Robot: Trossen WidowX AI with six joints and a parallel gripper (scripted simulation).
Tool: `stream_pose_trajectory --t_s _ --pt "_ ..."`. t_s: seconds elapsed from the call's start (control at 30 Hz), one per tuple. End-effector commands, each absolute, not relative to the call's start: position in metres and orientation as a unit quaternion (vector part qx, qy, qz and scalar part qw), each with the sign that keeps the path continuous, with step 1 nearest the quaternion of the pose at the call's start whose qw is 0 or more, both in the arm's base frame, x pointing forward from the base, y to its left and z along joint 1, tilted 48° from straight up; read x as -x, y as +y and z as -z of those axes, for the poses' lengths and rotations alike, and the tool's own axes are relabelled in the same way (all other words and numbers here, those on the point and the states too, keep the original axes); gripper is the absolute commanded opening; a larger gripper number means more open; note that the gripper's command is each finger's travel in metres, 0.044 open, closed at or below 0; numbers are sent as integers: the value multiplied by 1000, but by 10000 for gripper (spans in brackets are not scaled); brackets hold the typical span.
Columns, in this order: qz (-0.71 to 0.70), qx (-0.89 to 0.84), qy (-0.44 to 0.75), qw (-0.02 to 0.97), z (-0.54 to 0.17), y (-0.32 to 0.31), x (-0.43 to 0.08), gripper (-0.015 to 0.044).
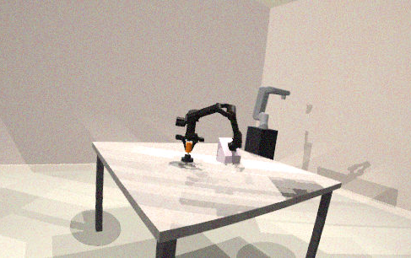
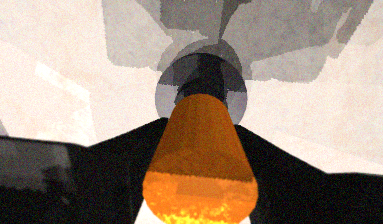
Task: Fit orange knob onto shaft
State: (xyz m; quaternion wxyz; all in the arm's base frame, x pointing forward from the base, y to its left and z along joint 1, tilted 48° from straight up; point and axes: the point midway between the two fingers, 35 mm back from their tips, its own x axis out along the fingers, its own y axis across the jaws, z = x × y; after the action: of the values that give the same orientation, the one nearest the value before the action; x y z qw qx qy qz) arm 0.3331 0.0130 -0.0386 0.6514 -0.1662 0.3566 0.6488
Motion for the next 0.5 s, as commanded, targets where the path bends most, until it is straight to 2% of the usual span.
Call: stream_pose_trajectory --t_s 0.0,0.47 --pt "-649 169 353 652 38 14 -334 0" --pt "-659 186 335 647 34 11 -334 0"
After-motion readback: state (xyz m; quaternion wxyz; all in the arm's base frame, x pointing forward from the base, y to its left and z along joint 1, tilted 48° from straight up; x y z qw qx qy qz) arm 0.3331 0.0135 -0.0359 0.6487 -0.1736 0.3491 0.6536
